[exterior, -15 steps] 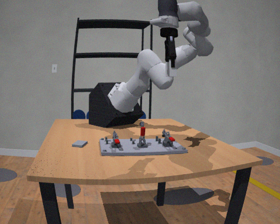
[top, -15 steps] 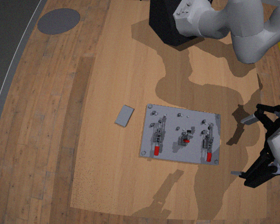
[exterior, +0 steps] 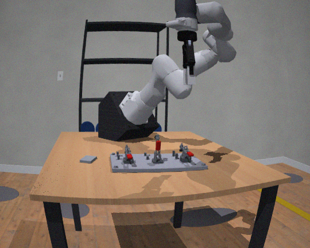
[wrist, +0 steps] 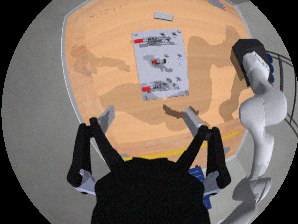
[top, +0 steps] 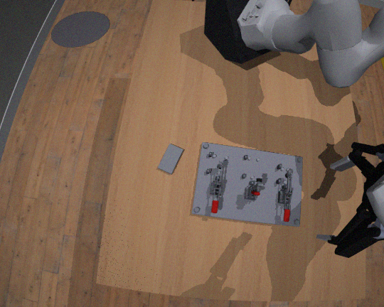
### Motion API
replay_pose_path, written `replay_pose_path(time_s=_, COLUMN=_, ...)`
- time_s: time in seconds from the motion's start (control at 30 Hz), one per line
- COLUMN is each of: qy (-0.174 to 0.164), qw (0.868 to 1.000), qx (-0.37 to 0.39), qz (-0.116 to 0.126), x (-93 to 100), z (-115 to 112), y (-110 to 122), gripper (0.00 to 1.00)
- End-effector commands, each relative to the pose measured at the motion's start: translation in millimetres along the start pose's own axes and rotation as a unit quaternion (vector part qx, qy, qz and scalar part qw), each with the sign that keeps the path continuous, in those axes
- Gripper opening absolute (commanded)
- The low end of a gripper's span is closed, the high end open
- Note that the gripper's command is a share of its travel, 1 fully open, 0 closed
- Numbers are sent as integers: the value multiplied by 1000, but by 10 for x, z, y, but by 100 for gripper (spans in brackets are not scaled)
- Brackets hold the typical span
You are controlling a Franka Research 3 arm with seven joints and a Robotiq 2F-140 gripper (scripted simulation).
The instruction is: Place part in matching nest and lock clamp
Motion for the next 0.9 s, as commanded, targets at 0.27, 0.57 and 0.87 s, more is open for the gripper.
replay_pose_path(time_s=0.27, qy=4, qw=996, qx=86, qz=4, x=-48, z=168, y=87, gripper=100)
replay_pose_path(time_s=0.57, qy=8, qw=988, qx=156, qz=7, x=-97, z=303, y=161, gripper=100)
replay_pose_path(time_s=0.87, qy=12, qw=973, qx=229, qz=8, x=-156, z=437, y=238, gripper=100)
Point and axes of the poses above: the point where the finger pads meet when closed, its own x axis back along the fingers, its own y axis across the jaws, z = x × y, the point moved 9 cm from there along x, back along the fingers, and after that the axes turned 5 degrees about -x, right-handed, at the moved point
